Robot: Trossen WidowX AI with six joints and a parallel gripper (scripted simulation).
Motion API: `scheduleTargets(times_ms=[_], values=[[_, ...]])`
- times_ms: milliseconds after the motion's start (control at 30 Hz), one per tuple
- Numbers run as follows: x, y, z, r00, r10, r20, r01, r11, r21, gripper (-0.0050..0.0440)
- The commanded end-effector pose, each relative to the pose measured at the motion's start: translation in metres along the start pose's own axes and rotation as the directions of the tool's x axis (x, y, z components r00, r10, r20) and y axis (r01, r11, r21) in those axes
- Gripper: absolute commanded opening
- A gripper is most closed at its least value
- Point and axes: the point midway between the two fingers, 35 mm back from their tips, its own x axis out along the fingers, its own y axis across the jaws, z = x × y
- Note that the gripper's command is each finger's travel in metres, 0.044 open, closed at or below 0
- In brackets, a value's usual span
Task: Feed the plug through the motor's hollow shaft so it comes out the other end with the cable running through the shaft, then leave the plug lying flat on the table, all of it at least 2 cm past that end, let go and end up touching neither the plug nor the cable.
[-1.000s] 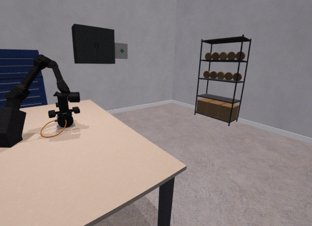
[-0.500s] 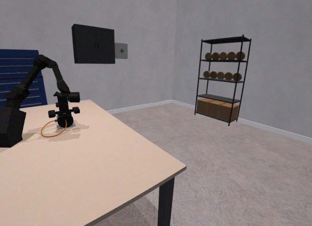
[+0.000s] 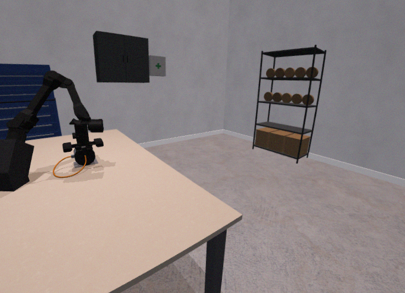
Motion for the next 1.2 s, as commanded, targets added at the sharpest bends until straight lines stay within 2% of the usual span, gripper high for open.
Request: scheduleTargets(times_ms=[0, 167, 300, 367, 500, 933, 1167], values=[[0.0, 0.0, 0.0, 1.0, 0.0, 0.0, 0.0, 1.0, 0.001, 0.0096], [-0.002, 0.0, -0.002, 1.0, 0.0, 0.0, 0.0, 1.0, 0.001, 0.01], [-0.019, 0.0, -0.023, 1.0, -0.003, 0.001, 0.003, 1.0, 0.0, 0.01], [-0.019, 0.0, -0.023, 1.0, -0.003, 0.001, 0.003, 1.0, 0.0, 0.01], [-0.005, 0.001, -0.011, 1.0, -0.003, 0.001, 0.003, 1.0, 0.0, 0.01], [0.001, 0.001, -0.009, 1.0, -0.003, 0.001, 0.003, 1.0, 0.0, 0.01], [-0.001, 0.0, -0.009, 1.0, -0.005, -0.001, 0.005, 1.0, -0.007, 0.0053]])
